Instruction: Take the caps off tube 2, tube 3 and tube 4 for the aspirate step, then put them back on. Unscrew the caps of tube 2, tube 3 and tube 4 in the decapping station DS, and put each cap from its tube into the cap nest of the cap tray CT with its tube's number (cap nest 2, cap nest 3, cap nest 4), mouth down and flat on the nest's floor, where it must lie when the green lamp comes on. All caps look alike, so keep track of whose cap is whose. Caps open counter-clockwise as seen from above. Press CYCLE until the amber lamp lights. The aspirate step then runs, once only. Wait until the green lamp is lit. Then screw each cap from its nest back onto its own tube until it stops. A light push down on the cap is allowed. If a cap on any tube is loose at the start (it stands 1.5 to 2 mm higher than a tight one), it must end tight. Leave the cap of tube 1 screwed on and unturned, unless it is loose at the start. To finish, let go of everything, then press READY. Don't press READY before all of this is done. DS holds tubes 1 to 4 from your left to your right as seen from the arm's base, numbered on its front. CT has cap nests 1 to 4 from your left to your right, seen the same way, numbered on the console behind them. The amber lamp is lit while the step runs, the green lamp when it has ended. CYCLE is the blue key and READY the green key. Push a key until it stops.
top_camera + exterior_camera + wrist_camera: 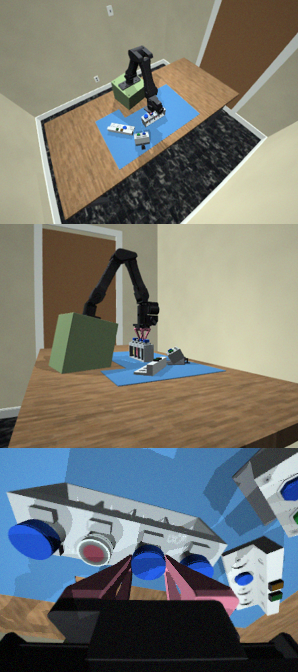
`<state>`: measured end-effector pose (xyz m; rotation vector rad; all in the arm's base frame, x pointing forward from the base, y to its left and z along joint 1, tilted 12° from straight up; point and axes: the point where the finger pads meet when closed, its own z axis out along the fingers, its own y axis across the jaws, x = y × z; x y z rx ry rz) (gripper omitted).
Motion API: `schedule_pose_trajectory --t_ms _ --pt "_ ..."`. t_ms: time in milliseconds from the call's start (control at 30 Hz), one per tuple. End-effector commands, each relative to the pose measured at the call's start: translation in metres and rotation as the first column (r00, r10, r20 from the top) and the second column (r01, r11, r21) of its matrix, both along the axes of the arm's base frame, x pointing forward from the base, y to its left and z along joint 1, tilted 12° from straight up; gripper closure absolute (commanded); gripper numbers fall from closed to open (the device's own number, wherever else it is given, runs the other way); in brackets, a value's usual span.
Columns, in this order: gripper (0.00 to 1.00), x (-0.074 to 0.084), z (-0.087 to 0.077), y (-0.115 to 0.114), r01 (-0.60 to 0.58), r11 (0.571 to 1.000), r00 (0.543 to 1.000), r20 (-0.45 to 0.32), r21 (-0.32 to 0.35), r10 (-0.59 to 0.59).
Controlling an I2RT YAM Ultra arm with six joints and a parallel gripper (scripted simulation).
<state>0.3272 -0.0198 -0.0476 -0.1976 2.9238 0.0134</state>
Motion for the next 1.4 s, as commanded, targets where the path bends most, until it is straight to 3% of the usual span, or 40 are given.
schedule_pose_trajectory --t_ms 0,133,267,333,367,533,800,833,1100,1133,1367 --pt "1.0 0.0025 0.0026 0.0002 -0.236 0.97 0.972 0.01 -0.053 0.237" --pt "1.0 0.0024 0.0027 0.0002 -0.419 0.903 0.907 0.0 -0.096 0.421" --pt "1.0 0.0024 0.0028 0.0002 -0.585 0.8 0.808 -0.018 -0.136 0.588" --pt "1.0 0.0024 0.0028 0.0002 -0.585 0.8 0.808 -0.018 -0.136 0.588" --pt "1.0 0.0024 0.0028 0.0003 -0.623 0.769 0.779 -0.024 -0.145 0.627" --pt "1.0 0.0024 0.0028 0.0002 -0.788 0.587 0.605 -0.059 -0.186 0.794" --pt "1.0 0.0023 0.0029 0.0002 -0.947 0.225 0.26 -0.132 -0.23 0.957" --pt "1.0 0.0023 0.0029 0.0002 -0.953 0.195 0.231 -0.139 -0.233 0.963" --pt "1.0 0.0023 0.0029 0.0002 -0.953 0.195 0.231 -0.139 -0.233 0.963" --pt "0.51 0.0023 0.0029 0.0002 -0.953 0.195 0.231 -0.139 -0.233 0.963" --pt "0.51 0.0023 0.0029 0.0003 -0.953 0.195 0.231 -0.139 -0.233 0.963"
